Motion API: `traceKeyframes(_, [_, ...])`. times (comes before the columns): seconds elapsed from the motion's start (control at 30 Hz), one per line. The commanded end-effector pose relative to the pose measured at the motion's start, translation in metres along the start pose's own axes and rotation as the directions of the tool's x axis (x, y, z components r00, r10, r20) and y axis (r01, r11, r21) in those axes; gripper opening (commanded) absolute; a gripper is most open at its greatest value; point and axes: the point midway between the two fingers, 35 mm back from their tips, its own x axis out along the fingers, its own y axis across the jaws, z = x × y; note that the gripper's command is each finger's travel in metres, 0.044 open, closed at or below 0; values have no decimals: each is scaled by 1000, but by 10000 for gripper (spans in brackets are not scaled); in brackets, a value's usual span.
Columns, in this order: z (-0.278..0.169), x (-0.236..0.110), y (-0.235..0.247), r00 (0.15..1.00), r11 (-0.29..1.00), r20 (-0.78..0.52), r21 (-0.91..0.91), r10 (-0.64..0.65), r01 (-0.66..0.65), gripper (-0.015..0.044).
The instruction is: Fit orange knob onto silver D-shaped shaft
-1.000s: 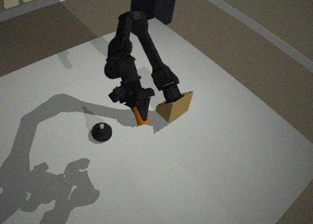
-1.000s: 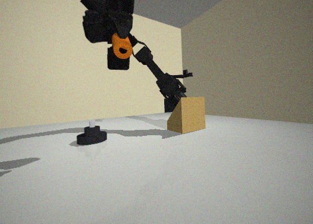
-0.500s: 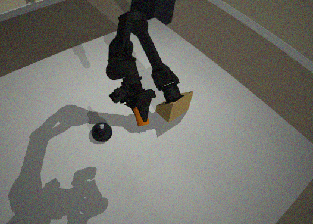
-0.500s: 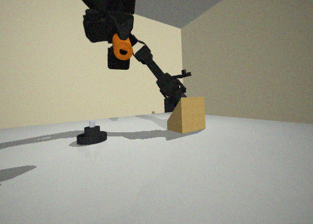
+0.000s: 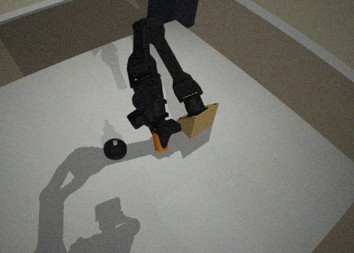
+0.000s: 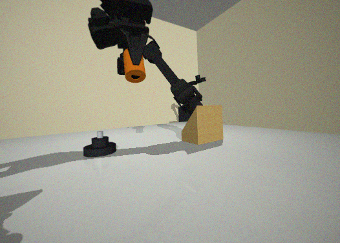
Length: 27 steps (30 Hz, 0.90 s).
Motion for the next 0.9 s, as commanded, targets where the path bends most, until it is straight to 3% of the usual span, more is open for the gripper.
traceKeyframes(0.0, [2, 5, 1, 997, 997, 8, 5, -72, 72, 0])
traceKeyframes(0.63, [2, 44, -6, 903, 903, 6, 10, -429, 429, 0])
traceKeyframes(0.87, [6, 66, -14, 902, 902, 7, 13, -432, 432, 0])
